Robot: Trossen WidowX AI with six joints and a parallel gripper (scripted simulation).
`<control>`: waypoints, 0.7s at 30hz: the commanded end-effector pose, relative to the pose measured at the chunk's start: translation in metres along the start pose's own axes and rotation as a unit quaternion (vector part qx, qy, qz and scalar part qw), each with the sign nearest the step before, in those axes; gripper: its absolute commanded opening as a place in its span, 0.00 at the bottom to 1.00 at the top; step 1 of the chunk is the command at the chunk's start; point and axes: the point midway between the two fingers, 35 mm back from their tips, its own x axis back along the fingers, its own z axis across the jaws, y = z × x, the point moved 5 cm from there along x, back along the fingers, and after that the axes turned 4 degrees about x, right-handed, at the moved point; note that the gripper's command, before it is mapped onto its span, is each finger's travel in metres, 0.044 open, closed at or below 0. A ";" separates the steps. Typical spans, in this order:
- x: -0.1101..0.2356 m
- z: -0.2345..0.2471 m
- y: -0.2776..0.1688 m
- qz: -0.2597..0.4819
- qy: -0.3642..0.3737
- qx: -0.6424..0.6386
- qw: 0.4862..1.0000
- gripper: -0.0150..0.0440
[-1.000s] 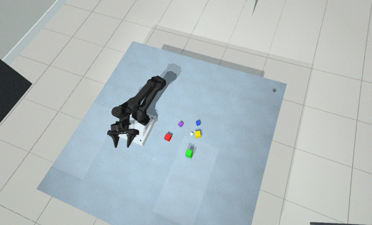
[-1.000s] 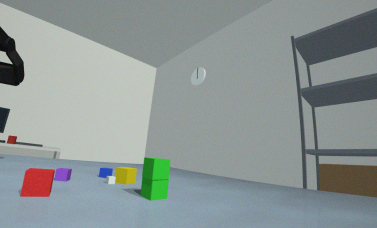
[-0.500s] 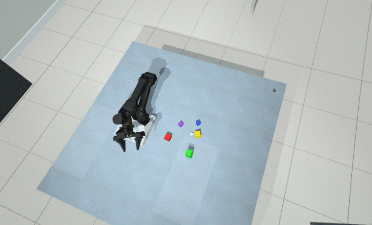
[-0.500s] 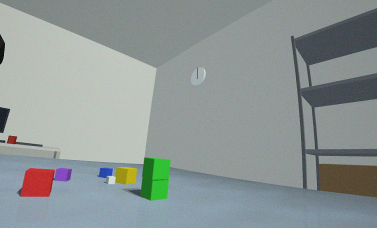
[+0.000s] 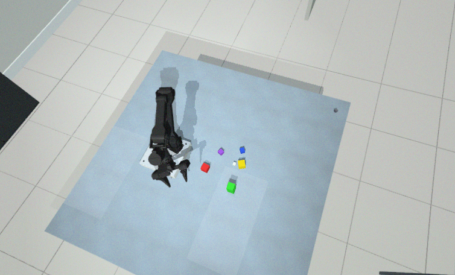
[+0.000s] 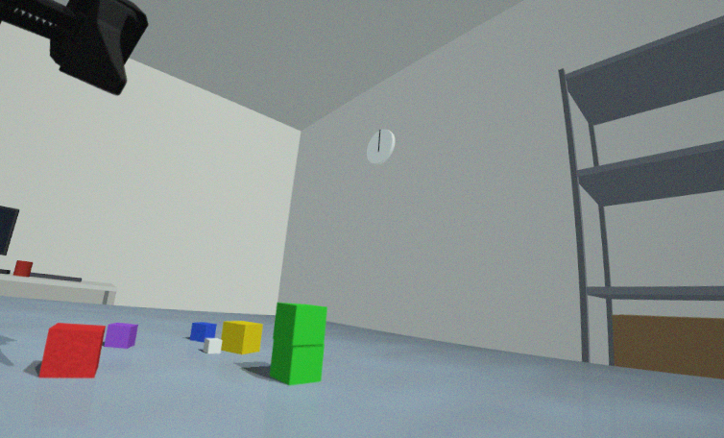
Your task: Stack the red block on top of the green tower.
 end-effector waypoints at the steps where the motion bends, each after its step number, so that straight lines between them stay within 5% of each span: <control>1: -0.008 0.015 -0.006 0.055 0.017 0.037 0.998 1.00; 21: -0.024 0.086 -0.047 0.289 0.074 0.254 0.920 1.00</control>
